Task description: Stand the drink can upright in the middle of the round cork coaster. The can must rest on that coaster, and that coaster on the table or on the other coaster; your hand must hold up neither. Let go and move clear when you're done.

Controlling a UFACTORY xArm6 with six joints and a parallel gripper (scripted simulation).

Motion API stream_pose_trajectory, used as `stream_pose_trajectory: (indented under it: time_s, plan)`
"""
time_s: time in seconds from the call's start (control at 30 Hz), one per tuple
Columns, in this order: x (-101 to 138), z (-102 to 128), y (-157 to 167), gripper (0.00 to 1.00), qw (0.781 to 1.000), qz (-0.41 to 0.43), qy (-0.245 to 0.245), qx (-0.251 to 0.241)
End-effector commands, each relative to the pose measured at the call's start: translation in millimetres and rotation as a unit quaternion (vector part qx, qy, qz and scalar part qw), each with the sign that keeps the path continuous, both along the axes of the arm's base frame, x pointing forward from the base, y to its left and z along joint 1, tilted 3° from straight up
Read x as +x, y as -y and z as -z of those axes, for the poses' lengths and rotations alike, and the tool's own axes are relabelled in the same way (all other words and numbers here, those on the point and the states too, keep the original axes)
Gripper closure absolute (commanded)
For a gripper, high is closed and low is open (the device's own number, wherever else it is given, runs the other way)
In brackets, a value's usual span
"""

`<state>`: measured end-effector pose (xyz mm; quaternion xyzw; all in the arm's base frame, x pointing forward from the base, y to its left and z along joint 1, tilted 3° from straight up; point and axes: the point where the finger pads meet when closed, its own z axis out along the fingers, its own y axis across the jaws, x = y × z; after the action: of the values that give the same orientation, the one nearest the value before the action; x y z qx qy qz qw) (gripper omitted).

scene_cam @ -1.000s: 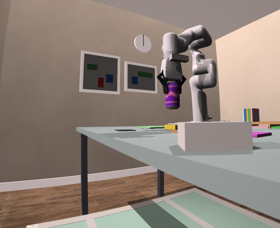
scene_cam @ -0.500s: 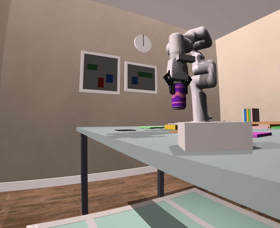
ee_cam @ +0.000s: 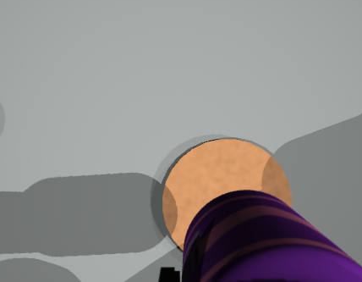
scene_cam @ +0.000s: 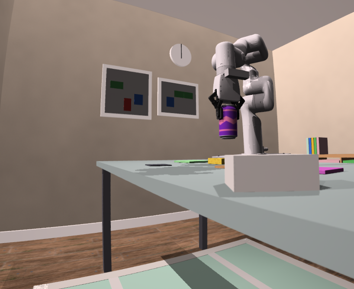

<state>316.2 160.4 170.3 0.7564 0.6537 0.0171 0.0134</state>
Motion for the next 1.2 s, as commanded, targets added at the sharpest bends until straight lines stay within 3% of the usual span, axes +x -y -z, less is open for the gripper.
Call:
stream_pose_trajectory:
  time_s: [0.0, 0.2, 0.37, 0.47, 1.17]
  plan:
    - [1.0, -1.6, -0.7, 1.0, 1.0, 0.0, 0.002, 0.001]
    - [2.6, 10.8, -1.6, 1.0, 1.0, 0.0, 0.002, 0.001]
    - [6.2, 62.5, -3.1, 1.0, 1.0, 0.0, 0.002, 0.001]
    - [6.5, 81.1, -2.9, 1.0, 1.0, 0.0, 0.002, 0.001]
    - [6.7, 97.3, -2.7, 1.0, 1.0, 0.0, 0.002, 0.001]
